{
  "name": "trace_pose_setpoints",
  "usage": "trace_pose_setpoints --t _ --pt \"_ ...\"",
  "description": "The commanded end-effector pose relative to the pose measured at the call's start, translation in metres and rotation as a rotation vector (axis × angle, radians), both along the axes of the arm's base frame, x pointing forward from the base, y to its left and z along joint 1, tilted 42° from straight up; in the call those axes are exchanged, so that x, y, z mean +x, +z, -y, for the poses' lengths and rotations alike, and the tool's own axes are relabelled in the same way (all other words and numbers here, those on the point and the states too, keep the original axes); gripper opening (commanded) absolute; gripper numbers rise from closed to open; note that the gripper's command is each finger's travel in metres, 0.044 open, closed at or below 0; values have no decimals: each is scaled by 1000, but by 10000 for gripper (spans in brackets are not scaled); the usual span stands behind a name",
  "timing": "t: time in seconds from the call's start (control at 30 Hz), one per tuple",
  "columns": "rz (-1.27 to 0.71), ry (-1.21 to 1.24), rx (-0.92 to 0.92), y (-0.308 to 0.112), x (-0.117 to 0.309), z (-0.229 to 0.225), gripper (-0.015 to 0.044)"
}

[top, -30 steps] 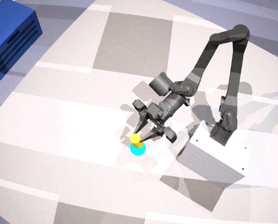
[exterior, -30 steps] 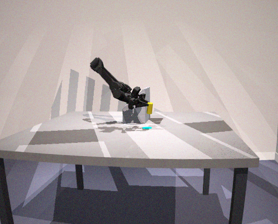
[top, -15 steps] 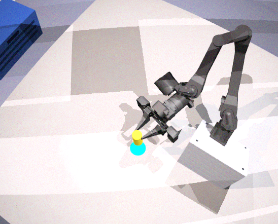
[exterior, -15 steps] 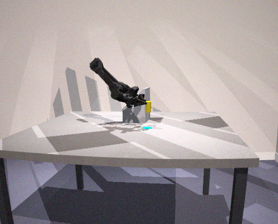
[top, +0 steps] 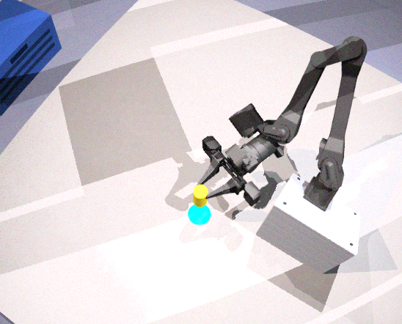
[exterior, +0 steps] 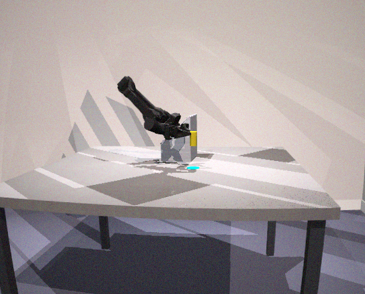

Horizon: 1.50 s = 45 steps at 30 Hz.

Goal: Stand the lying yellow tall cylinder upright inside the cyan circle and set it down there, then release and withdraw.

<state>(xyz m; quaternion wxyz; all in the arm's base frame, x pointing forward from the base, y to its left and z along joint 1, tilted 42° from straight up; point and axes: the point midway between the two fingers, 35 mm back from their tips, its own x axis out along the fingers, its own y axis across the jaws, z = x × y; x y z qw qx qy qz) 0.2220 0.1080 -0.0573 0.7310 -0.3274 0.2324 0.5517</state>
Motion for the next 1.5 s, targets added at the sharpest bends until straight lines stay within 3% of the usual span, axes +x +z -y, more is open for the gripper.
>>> trace_pose_setpoints --t 0.0,0.33,1.47 --pt "5 4 4 1 -1 0 105" --pt "5 4 3 -1 -1 1 105" --pt "-1 3 -3 -73 2 68 105"
